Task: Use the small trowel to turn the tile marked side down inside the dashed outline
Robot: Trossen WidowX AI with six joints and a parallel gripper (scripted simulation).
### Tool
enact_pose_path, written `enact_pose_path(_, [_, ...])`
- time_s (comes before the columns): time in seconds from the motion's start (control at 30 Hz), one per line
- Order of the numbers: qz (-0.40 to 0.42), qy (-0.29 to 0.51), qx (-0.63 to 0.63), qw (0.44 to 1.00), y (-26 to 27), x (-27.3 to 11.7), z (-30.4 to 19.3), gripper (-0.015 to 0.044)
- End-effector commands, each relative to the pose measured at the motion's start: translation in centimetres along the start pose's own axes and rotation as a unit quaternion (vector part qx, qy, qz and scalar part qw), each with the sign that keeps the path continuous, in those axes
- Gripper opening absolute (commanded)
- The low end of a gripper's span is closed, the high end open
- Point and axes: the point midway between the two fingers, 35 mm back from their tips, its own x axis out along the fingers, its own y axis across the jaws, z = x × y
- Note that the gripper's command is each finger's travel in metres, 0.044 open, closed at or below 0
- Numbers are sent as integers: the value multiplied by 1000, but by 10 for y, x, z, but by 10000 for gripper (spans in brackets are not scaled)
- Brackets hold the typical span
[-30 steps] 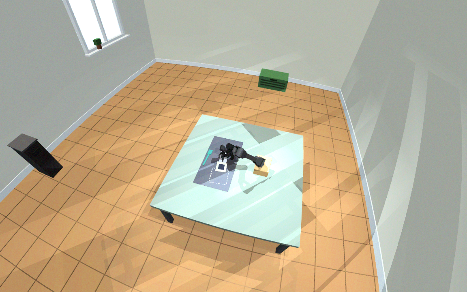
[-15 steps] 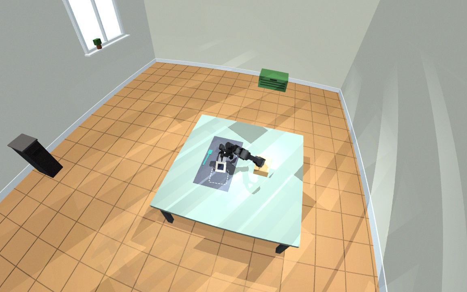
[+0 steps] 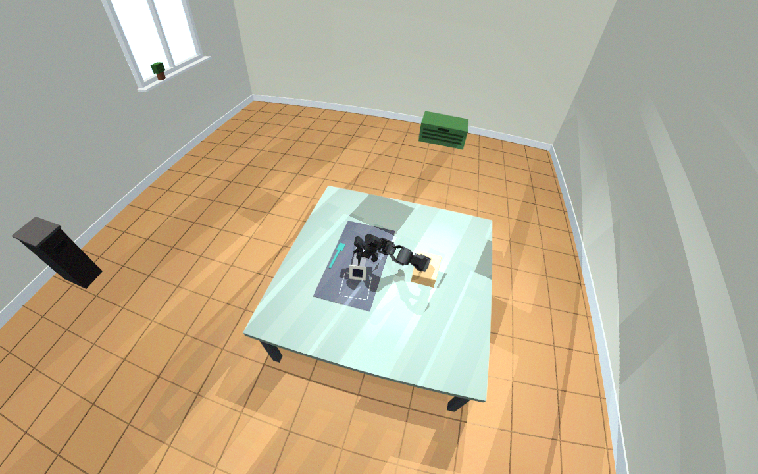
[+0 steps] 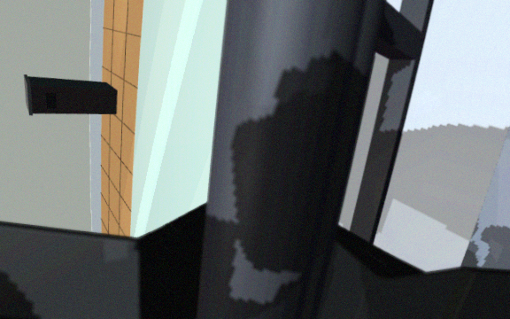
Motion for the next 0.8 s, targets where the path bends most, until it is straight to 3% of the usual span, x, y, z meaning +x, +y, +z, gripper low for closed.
enact_pose_path(0.0, [5,-3,1,1000,3,-2,-10,0])
enact_pose_path(0.4, [5,-3,1,1000,0,1,-29,0])
enact_pose_path(0.77, [4,-4,-1,1000,20,-16,24,0])
